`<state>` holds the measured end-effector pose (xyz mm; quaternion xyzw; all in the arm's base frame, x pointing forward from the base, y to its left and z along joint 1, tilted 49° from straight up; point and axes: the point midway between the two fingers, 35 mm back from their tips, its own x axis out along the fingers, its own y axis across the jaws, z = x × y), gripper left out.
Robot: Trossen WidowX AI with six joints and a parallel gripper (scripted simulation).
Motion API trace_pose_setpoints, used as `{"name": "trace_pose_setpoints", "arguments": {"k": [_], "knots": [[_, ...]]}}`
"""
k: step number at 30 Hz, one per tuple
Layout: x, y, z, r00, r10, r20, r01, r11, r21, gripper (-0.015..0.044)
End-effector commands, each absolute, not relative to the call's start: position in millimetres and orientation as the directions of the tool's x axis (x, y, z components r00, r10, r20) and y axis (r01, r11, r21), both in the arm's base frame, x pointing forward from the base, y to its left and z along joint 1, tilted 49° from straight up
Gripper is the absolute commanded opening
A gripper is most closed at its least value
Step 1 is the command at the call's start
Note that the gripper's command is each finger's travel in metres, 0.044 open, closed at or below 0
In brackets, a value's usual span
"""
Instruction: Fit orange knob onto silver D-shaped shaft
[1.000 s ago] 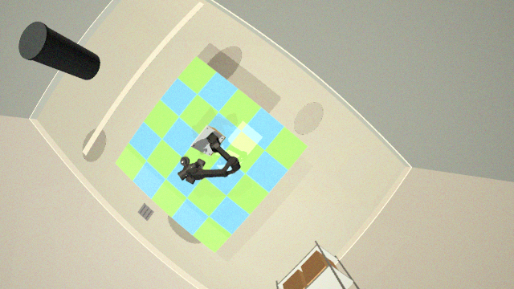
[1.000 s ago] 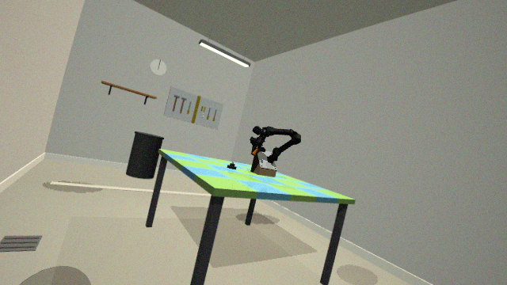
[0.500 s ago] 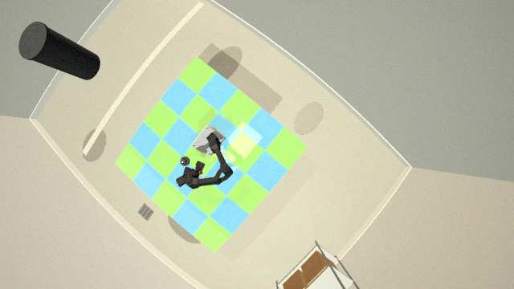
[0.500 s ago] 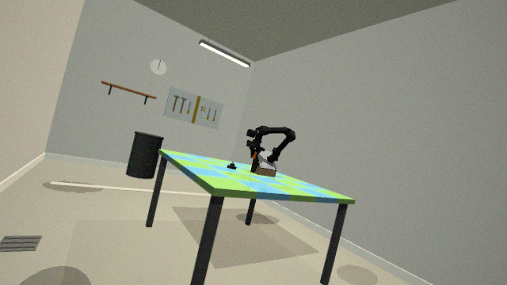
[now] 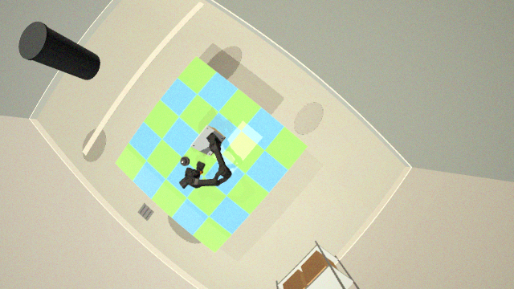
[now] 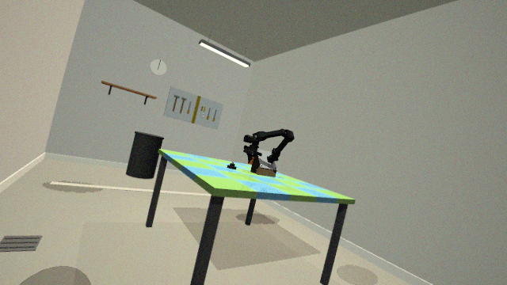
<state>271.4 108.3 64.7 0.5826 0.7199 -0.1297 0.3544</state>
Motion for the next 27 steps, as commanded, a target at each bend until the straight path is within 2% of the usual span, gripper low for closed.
{"name": "trace_pose_setpoints", "arguments": {"k": [1, 17, 27], "knots": [[271, 122, 51, -0.076, 0.744, -0.664, 0.932, 0.29, 0.218, 0.0], [272, 170, 6, -0.088, 0.752, -0.653, 0.93, 0.297, 0.217, 0.0], [273, 171, 2, -0.088, 0.753, -0.652, 0.93, 0.297, 0.217, 0.0]]}}
